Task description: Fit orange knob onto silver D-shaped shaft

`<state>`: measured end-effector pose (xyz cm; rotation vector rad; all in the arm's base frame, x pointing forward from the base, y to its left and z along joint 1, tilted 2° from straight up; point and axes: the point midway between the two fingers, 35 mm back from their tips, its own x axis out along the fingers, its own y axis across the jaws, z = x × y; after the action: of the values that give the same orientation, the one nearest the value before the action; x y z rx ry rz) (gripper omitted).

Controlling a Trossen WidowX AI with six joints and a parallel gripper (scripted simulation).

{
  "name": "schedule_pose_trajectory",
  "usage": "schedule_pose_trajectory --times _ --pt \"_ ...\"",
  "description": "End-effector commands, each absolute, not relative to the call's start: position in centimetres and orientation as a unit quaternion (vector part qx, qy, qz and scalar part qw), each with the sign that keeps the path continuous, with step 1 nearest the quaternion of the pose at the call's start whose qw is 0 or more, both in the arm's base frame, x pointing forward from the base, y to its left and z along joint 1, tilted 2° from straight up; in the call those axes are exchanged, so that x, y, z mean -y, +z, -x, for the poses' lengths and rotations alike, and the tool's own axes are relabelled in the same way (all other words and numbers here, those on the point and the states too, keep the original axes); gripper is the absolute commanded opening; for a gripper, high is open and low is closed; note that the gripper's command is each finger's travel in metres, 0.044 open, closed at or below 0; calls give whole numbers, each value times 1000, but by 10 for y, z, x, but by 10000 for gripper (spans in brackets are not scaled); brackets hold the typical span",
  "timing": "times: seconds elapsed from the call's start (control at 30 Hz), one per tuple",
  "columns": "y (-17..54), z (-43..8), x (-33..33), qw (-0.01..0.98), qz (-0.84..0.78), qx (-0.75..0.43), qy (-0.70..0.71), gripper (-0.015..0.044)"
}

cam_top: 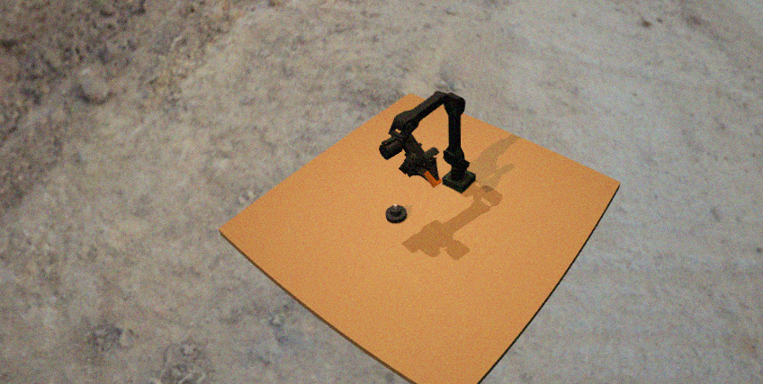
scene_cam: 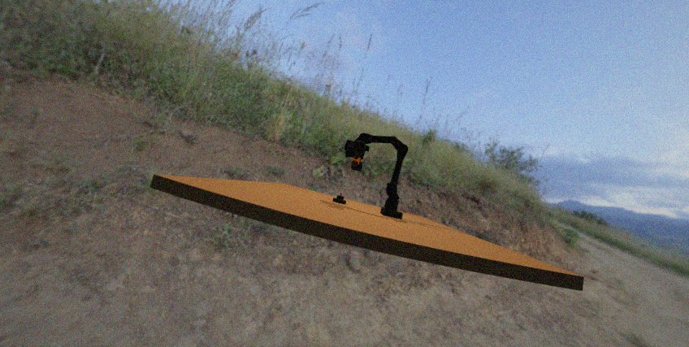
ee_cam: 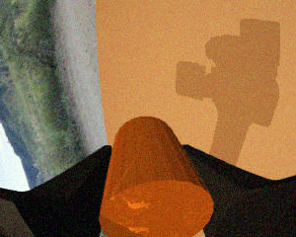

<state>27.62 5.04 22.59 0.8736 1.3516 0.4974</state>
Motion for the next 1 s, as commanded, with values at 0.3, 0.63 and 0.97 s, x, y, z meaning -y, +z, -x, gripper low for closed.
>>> schedule_pose_trajectory --times 0.3,0.63,0.97 --pt "208 -280 -55 682 -336 -628 166 0" --pt "187 -281 -61 696 -264 -662 88 0" --pt "166 -283 -67 701 -189 -687 10 0"
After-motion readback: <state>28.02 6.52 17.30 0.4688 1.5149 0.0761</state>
